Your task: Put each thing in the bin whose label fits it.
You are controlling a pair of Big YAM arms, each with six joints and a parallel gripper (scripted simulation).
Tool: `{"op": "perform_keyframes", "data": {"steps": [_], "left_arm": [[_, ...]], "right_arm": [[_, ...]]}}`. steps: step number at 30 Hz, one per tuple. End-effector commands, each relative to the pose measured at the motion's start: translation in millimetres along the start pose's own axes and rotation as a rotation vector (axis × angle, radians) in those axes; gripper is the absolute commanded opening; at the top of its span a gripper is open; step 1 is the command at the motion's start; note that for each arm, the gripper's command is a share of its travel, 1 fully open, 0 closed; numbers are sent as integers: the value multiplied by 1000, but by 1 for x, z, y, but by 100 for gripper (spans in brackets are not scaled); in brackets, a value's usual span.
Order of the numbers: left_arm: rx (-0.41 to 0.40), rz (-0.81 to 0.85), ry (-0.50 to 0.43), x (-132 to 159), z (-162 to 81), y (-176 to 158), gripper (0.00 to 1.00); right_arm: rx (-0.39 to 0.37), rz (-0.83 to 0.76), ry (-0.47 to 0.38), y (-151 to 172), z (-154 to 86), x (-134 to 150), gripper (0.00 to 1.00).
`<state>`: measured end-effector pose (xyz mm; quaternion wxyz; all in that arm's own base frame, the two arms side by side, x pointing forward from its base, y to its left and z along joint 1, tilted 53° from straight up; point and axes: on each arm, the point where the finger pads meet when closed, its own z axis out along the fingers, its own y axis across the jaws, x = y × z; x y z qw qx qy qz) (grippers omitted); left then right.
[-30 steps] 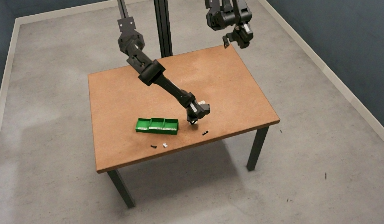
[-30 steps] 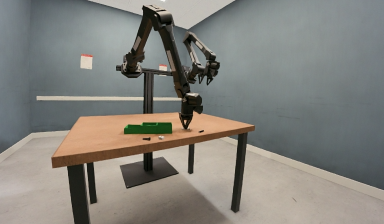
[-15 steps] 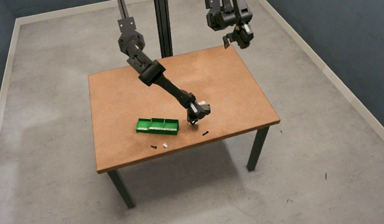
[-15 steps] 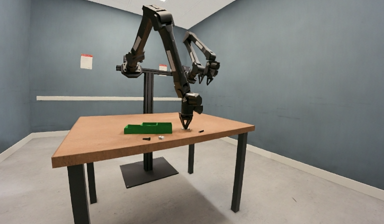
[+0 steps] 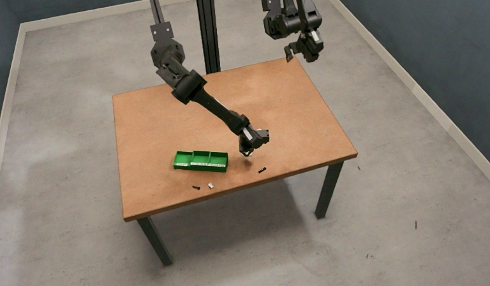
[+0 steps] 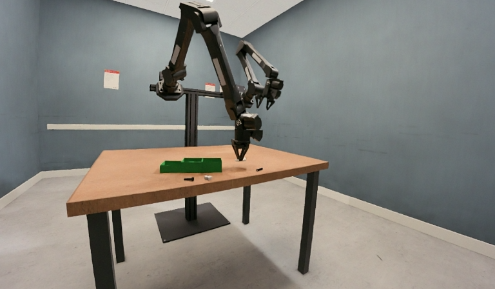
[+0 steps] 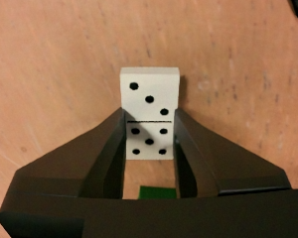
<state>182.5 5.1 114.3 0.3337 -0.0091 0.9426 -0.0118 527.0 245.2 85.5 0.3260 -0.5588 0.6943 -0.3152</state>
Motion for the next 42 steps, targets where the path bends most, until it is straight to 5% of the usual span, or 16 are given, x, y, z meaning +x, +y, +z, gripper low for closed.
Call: {"op": "perform_keyframes", "data": {"steps": [1, 6, 11, 16, 39, 42], "left_arm": [[-3, -1, -48, -20, -19, 0, 100], [-3, -1, -48, -20, -19, 0, 100], [-3, -1, -48, -20, -19, 0, 100], [-3, -1, -48, -20, -19, 0, 100], [-3, -1, -48, -20, -19, 0, 100], [-3, -1, -48, -20, -19, 0, 100]], "right_arm": [[-7, 3, -10, 4, -17, -6, 20], [-31, -5, 24, 16, -12, 7, 20], [-7, 3, -10, 4, -41, -5, 20], [-21, 5, 19, 11, -25, 5, 20], [-8, 12, 13, 7, -26, 8, 20], [-7, 3, -10, 5, -46, -5, 20]]}}
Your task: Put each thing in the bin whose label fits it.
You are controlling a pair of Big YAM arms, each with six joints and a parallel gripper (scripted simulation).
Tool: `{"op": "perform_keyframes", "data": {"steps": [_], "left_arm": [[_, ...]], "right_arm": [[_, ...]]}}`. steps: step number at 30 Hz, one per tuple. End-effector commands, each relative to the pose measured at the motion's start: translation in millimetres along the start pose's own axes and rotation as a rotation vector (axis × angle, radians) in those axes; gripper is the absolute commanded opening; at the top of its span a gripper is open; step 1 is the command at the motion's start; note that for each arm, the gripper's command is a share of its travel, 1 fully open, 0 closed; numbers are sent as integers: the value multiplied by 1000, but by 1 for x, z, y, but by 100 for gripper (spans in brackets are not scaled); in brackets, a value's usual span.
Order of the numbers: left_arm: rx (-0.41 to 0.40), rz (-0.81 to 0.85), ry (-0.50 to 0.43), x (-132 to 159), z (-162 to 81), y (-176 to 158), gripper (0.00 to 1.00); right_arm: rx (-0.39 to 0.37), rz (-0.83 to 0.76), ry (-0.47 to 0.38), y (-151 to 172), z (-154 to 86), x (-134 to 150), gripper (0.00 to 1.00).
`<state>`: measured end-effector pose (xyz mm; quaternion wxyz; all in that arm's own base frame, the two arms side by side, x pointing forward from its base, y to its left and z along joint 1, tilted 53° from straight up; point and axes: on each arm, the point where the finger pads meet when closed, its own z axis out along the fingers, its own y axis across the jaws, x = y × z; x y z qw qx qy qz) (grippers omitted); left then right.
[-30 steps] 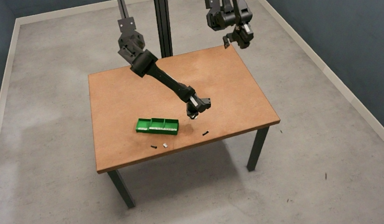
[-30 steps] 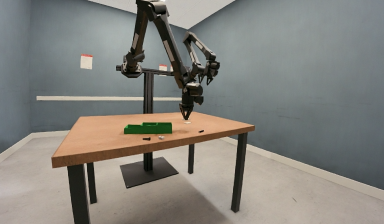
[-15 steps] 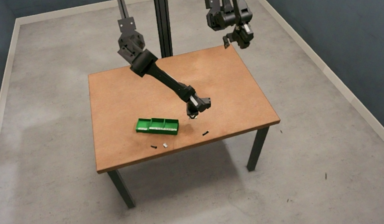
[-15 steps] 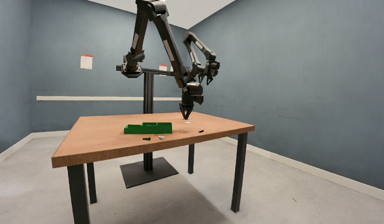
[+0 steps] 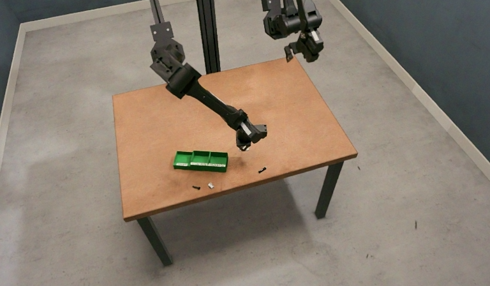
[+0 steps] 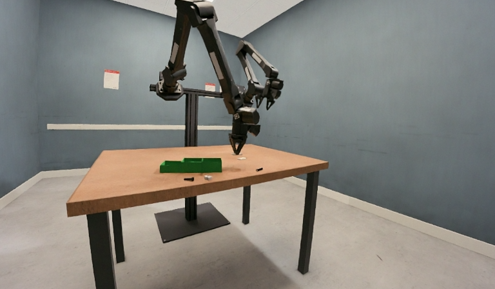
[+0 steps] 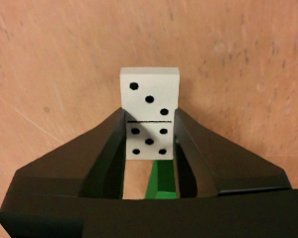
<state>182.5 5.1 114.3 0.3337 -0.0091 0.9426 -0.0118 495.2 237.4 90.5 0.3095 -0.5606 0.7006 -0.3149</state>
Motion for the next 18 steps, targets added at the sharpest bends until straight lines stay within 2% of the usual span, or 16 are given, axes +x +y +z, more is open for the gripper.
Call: {"op": "perform_keyframes", "data": {"steps": [1, 2, 12, 14, 15, 16, 18], "left_arm": [[-3, -1, -48, -20, -19, 0, 100], [-3, -1, -48, -20, -19, 0, 100], [-3, -1, -48, -20, -19, 0, 100], [-3, -1, -48, -20, -19, 0, 100], [-3, -1, -48, -20, -19, 0, 100], [-3, -1, -48, -20, -19, 0, 100], [-3, -1, -48, -20, -19, 0, 100]], "right_arm": [[17, 9, -37, -8, -19, -17, 20], [34, 19, -26, -19, -11, 0, 20], [35, 16, -24, -17, -10, 60, 20], [35, 16, -24, -17, -10, 60, 20], [7, 0, -9, -2, 0, 68, 20], [35, 15, -24, -16, -10, 72, 20], [35, 14, -23, -15, -10, 84, 20]]}}
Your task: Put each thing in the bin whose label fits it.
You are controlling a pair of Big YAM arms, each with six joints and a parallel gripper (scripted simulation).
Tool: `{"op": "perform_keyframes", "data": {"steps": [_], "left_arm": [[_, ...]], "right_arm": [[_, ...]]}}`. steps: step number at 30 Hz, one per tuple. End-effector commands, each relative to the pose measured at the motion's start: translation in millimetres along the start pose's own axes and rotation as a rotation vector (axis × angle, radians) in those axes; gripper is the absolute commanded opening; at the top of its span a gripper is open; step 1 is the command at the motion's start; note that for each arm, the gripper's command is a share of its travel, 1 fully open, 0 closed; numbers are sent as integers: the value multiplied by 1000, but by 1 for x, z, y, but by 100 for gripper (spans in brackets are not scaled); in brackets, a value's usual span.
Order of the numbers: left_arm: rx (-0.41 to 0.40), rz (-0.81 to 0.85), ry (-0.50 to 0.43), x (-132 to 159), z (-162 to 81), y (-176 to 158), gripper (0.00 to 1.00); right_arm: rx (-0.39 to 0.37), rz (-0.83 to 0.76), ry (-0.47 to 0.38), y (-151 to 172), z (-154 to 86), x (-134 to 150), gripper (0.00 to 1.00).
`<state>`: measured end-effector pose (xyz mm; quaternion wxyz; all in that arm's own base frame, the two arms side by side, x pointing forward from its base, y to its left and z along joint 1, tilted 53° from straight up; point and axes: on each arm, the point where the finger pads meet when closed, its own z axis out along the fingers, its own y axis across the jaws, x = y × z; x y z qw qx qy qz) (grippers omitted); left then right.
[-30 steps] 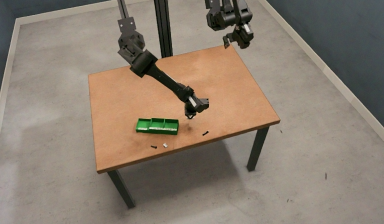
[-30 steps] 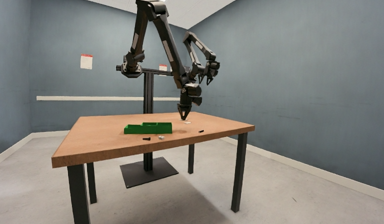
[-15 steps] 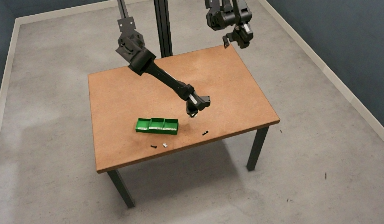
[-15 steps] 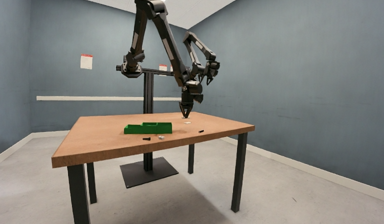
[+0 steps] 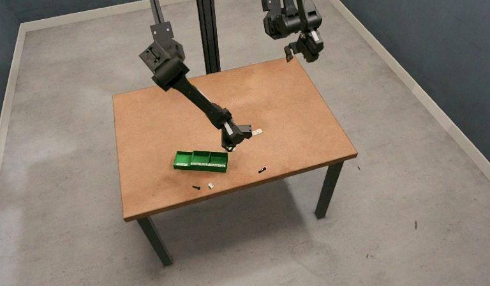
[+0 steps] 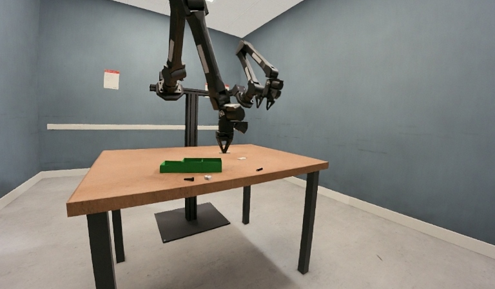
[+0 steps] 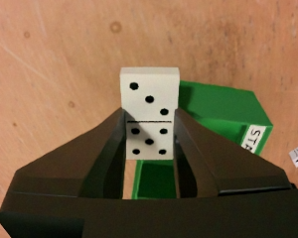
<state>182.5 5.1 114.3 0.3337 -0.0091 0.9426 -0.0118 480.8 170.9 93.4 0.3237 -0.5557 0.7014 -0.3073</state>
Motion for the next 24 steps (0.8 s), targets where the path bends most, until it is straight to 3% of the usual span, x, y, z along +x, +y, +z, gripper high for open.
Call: {"op": "perform_keyframes", "data": {"steps": [1, 24], "left_arm": [[-3, -1, -48, -20, -19, 0, 100], [-3, -1, -48, -20, -19, 0, 100]], "right_arm": [[27, -8, 1, -10, -3, 22, 20], [5, -20, 12, 1, -1, 150, 20]]}}
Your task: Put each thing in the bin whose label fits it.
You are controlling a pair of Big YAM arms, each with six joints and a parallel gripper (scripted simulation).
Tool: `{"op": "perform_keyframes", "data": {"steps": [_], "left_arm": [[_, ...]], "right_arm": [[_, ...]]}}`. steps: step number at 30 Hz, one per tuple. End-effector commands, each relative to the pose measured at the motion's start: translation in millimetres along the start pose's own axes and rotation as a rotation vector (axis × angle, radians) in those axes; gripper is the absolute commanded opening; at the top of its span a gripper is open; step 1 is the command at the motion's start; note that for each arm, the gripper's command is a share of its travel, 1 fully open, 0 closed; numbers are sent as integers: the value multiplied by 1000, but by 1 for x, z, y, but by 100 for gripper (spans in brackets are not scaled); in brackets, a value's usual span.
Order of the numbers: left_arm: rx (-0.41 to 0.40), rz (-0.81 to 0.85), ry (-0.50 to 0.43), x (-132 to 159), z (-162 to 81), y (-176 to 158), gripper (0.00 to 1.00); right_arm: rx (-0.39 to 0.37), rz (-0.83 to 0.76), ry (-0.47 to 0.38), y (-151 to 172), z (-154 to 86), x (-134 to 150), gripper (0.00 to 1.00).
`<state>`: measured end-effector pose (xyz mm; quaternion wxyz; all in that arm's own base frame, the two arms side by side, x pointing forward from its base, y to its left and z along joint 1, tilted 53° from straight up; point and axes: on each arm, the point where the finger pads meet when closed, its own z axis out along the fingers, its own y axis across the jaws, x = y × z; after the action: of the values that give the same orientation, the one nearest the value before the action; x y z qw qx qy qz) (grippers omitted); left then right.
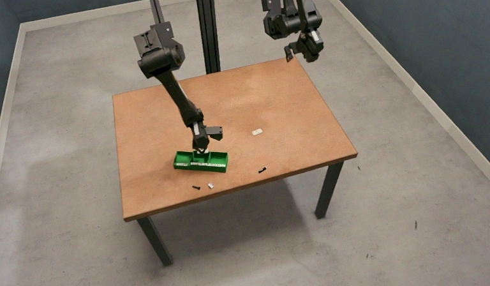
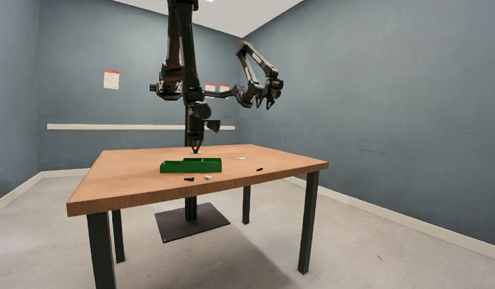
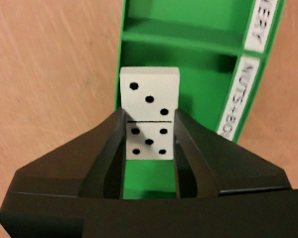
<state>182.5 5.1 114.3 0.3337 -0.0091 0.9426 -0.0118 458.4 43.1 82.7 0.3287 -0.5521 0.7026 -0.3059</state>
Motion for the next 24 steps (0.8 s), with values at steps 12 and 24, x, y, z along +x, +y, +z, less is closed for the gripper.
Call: {"op": "perform_keyframes", "data": {"steps": [12, 24], "left_arm": [[-3, -1, -48, -20, -19, 0, 100], [-3, -1, -48, -20, -19, 0, 100]], "right_arm": [[5, 121, 16, 3, -2, 79, 20], [4, 107, 4, -4, 1, 92, 20]]}}
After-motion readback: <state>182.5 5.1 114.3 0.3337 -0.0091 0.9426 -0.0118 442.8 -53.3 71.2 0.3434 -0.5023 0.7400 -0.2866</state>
